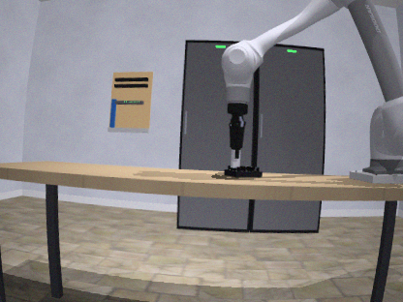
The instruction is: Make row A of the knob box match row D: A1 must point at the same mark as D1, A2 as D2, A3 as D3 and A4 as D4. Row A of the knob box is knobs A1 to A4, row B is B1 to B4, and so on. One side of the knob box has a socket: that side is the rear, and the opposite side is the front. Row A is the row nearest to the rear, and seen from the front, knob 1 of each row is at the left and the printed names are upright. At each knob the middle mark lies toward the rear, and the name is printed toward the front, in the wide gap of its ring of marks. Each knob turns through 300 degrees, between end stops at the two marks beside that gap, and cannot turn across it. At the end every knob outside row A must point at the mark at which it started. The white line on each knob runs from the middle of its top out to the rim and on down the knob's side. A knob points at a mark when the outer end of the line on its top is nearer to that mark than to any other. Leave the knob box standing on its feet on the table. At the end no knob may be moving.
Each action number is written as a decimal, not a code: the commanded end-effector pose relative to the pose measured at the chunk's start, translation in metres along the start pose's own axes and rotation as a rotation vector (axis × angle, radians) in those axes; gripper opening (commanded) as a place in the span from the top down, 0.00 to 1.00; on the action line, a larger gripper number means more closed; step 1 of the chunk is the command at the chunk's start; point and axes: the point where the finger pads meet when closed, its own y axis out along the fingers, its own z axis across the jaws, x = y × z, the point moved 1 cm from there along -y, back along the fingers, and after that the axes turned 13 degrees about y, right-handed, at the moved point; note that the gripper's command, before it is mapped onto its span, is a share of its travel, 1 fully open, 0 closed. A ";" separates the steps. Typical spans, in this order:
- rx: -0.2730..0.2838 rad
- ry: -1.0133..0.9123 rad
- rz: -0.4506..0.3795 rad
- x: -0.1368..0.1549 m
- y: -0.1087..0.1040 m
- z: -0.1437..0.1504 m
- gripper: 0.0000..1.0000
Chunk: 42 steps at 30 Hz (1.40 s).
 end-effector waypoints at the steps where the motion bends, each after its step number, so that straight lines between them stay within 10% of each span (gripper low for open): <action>1: -0.005 -0.057 -0.002 0.002 0.004 -0.001 0.95; 42: -0.005 -0.177 -0.001 0.002 0.004 -0.001 0.88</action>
